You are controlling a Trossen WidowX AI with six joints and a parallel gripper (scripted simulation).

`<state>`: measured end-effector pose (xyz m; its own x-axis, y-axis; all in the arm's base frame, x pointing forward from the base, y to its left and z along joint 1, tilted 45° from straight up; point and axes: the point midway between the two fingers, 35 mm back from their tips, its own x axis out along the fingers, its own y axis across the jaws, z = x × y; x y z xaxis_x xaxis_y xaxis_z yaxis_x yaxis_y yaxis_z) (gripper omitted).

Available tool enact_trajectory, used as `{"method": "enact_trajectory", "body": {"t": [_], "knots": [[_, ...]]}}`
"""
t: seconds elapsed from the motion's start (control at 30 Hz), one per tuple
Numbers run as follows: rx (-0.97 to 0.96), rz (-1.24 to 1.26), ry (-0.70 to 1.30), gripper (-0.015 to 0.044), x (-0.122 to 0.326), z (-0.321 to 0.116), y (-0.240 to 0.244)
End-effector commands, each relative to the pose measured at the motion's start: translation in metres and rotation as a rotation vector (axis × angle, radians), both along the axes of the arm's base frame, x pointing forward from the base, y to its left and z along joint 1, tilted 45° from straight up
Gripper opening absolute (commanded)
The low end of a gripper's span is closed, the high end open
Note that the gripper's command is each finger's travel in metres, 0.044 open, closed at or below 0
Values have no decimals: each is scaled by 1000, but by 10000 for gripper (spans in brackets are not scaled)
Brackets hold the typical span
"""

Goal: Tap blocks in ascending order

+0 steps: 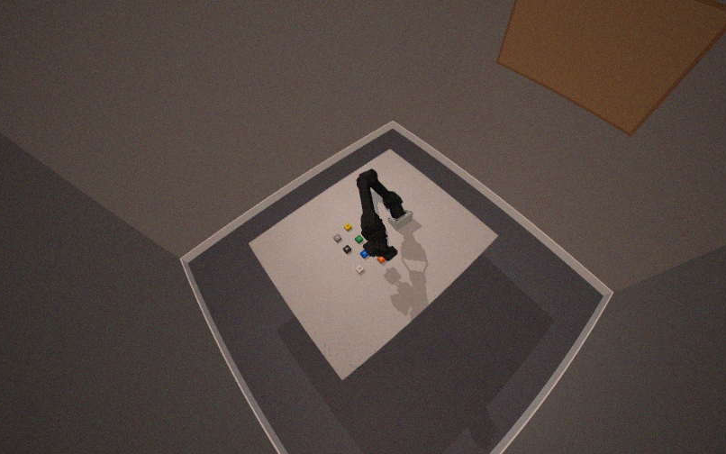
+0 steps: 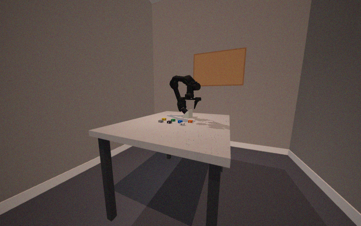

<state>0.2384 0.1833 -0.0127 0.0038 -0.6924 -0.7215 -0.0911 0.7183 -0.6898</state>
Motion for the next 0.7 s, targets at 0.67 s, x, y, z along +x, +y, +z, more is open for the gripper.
{"method": "enact_trajectory", "body": {"t": [0.67], "knots": [[4, -5, -6, 400, 86, 9, -6]]}}
